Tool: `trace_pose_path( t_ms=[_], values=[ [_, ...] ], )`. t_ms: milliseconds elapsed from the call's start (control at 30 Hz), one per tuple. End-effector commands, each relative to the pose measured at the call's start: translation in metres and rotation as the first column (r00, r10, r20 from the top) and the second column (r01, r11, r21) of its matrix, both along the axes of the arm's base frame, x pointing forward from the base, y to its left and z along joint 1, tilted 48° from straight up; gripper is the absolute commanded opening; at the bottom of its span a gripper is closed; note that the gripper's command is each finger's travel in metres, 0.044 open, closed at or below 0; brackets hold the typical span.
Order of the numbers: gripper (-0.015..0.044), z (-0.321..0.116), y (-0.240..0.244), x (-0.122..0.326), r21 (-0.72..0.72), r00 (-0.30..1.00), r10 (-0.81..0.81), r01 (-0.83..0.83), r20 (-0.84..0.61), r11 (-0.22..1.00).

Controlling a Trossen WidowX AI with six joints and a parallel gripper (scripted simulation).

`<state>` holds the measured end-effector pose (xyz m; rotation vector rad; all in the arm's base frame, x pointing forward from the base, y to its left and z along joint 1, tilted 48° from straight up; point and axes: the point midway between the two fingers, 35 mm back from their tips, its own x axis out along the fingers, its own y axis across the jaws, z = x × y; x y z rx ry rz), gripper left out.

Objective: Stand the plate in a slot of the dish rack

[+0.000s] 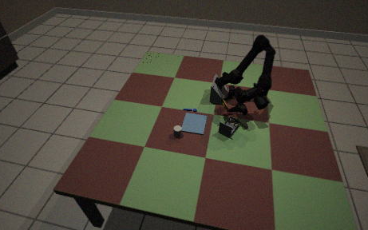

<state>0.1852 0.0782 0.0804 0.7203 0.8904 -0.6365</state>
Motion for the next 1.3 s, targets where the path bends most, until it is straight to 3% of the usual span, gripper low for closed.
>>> trace_pose_path(
  t_ms=[0,900,1267],
  values=[
    [0.0000,0.002,0.001,0.001,-0.017,0.998,0.017,-0.015,0.067,1.000],
    [0.0000,0.032,0.031,-0.003,-0.045,0.814,0.134,-0.132,0.566,0.990],
    [0.0000,0.043,0.037,-0.010,-0.015,0.724,0.125,-0.156,0.678,0.988]
  ],
)
